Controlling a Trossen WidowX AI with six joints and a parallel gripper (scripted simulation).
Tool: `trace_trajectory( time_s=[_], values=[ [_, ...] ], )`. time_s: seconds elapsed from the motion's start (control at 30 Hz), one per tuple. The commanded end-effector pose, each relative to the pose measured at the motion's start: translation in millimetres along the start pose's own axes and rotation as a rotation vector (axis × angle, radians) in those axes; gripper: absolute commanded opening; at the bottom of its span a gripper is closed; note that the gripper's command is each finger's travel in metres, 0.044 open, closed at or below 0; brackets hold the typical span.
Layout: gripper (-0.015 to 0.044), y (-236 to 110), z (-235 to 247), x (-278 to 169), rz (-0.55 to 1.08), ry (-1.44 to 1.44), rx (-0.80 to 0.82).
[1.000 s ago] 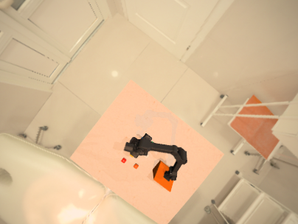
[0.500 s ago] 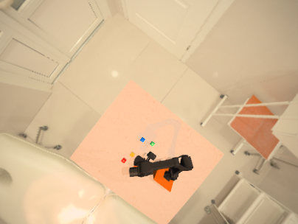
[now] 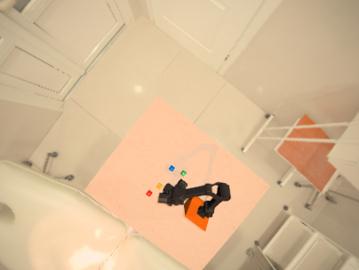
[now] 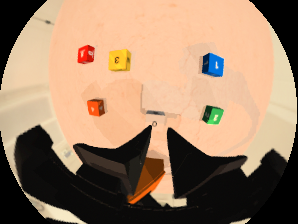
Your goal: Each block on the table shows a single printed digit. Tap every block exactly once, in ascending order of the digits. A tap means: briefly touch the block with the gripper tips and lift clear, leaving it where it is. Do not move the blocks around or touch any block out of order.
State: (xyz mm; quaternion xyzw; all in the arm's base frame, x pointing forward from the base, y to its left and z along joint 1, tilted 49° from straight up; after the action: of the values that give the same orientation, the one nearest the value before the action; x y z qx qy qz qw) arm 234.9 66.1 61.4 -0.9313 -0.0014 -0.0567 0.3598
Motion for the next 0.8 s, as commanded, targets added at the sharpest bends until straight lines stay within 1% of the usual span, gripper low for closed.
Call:
trace_trajectory(
  time_s=[0.0,0.3,0.77],
  values=[
    [0.0020,3,0,-2,-0.007,-0.006,-0.006],
    [0.0020,5,0,-1,-0.007,-0.006,-0.006],
    [0.0020,27,0,-1,-0.008,-0.007,-0.006]
  ],
)
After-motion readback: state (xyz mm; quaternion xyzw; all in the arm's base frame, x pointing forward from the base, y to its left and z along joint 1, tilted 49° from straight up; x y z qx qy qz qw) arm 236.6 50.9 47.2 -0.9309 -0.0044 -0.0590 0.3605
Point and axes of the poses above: the point midway between the two fingers, 35 mm back from their tips, its own y axis out along the fingers, its own z axis across the jaws, x = y × z, the point moved 9 cm from there along -y, back along the fingers, and after that the axes turned 8 degrees about y, right-handed, at the moved point
